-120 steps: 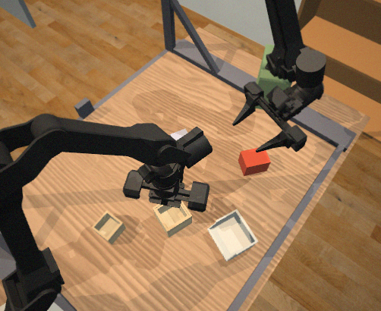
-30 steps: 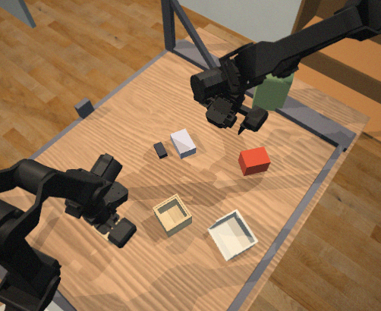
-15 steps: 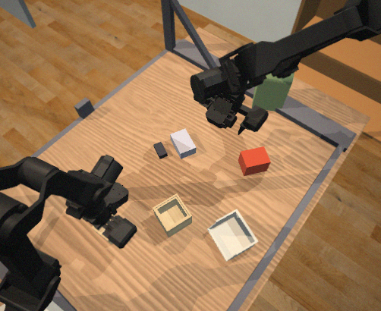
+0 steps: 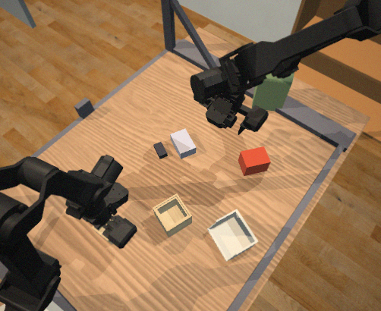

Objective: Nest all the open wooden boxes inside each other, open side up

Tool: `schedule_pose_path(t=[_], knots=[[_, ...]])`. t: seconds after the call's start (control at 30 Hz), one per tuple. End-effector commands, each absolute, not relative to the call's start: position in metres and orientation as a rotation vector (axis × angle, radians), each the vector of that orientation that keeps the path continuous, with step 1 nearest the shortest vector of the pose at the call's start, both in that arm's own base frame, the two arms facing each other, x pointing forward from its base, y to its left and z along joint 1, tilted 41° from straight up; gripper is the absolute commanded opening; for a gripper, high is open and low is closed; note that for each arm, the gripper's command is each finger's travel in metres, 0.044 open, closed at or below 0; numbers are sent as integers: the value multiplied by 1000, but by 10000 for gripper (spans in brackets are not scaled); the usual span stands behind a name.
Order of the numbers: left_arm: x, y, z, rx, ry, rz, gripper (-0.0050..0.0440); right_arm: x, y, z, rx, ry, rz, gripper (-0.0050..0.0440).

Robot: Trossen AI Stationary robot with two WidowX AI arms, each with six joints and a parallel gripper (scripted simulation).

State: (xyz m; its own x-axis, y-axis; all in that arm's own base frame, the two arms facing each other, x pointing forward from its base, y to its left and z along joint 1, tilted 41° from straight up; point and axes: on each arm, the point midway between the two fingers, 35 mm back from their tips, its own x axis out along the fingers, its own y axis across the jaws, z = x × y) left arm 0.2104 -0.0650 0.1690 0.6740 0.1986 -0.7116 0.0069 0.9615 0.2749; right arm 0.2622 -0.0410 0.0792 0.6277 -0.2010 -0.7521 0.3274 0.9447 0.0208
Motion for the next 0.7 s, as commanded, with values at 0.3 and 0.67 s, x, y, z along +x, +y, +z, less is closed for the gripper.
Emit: schedule_pose_path(t=[0.3, 0.67], knots=[[211, -66, 173, 255, 816, 107, 400, 250, -34, 110, 166, 814, -302, 251], [211, -66, 173, 255, 816, 107, 400, 227, -29, 132, 167, 814, -302, 251]])
